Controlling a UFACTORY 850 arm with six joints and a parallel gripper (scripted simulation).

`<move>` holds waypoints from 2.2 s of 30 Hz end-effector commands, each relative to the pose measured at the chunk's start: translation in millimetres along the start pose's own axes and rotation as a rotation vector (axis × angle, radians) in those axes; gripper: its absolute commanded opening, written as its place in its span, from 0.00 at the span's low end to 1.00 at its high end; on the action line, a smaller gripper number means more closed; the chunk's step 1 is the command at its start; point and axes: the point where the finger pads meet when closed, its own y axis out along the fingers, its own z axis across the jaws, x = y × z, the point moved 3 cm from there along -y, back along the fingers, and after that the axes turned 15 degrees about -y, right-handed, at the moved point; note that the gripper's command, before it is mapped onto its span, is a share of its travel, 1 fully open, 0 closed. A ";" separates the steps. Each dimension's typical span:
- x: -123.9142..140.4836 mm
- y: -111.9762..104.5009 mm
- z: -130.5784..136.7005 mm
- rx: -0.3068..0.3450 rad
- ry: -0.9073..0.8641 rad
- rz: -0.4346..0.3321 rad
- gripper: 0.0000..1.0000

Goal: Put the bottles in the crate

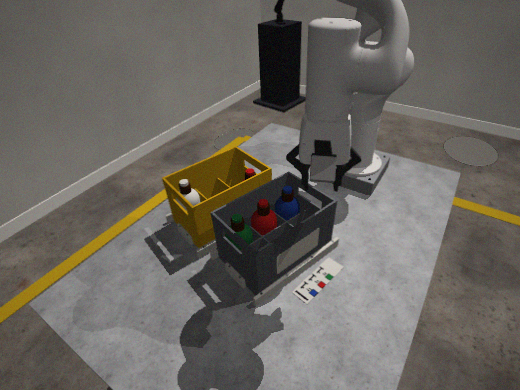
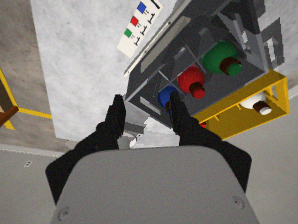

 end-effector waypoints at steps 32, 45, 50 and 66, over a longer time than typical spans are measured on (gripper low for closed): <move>-53.3 -42.6 -135.0 0.001 0.000 0.002 0.65; -76.0 -60.6 -193.3 0.001 0.000 0.002 0.65; -81.2 -64.7 -206.8 0.001 0.000 0.002 0.65; -103.7 -82.6 -264.6 0.001 0.000 0.002 0.65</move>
